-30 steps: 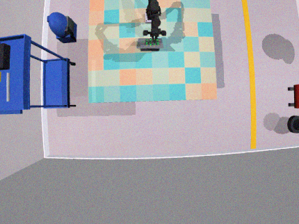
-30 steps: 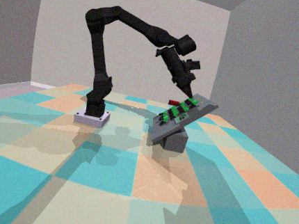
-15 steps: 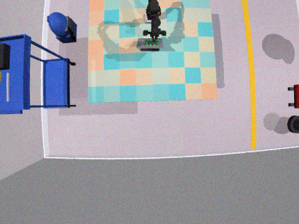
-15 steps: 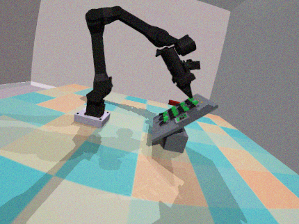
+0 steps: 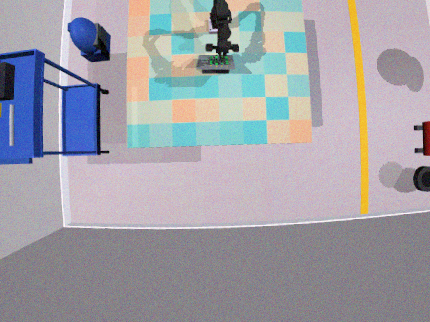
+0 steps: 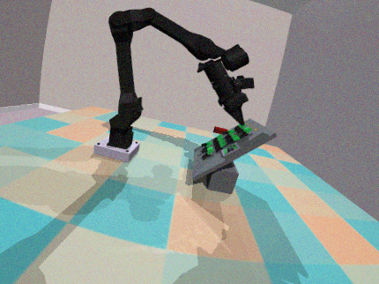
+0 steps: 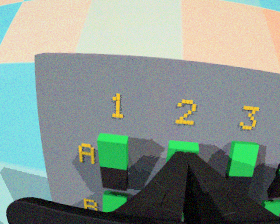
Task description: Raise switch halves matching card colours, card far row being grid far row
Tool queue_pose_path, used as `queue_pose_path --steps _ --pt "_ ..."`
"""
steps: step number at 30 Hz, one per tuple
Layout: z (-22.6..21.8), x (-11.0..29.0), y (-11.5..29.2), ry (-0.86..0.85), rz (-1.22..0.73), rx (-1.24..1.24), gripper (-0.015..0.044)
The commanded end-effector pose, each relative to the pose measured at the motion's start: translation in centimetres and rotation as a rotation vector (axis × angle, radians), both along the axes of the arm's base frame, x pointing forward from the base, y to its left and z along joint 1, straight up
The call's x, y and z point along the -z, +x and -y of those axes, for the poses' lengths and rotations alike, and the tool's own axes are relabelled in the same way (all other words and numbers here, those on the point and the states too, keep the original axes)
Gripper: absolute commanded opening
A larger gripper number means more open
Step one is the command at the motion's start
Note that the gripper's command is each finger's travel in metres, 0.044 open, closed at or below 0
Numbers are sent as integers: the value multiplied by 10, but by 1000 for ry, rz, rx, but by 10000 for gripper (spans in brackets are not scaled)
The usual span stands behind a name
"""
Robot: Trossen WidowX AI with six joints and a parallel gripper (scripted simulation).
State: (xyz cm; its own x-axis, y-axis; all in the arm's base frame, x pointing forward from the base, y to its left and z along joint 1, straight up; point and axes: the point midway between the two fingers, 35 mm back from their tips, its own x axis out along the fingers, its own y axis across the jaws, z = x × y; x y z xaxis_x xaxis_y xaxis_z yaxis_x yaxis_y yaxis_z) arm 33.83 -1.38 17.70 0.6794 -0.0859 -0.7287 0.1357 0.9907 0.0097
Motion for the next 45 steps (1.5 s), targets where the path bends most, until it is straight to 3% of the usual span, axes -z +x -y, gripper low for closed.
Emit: queue_pose_path --steps 1,34,40,45 --pt "0 1 0 0 -2 -5 0" --pt "0 4 3 0 -2 -5 0" --pt "-5 -39 -41 -3 19 -5 0" --pt "-4 -40 -43 -3 19 -5 0"
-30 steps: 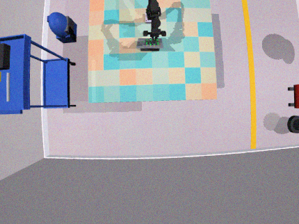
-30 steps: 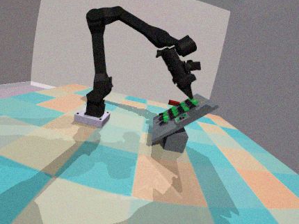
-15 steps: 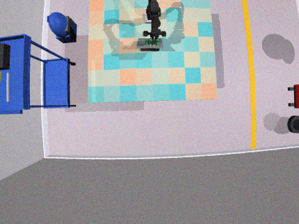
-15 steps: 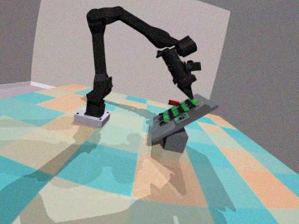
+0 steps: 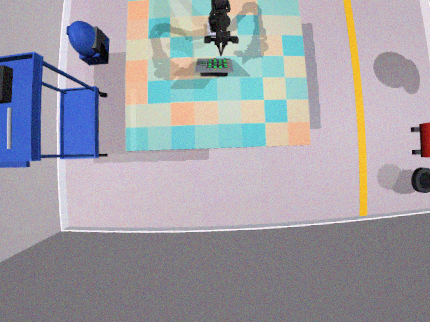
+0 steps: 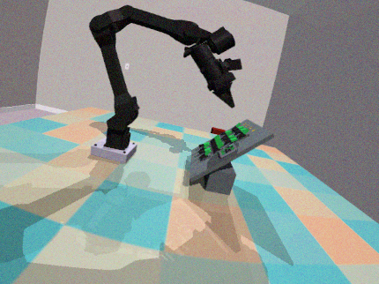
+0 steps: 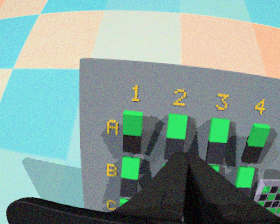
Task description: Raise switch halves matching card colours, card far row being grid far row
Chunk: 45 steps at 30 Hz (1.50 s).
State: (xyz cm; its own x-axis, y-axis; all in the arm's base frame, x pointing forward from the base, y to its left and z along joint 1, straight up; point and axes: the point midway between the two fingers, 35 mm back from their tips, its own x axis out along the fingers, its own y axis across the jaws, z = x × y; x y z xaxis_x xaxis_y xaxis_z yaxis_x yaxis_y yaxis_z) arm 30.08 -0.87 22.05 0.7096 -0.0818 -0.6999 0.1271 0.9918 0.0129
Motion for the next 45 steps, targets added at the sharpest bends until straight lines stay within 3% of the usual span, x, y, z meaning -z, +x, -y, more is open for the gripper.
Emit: queue_pose_path --steps 1,8,13,45 --pt "5 5 -8 -1 -23 3 0" --pt "30 16 -23 -4 -23 3 0" --pt "33 41 1 -8 5 4 0" --pt "35 58 18 -8 6 4 0"
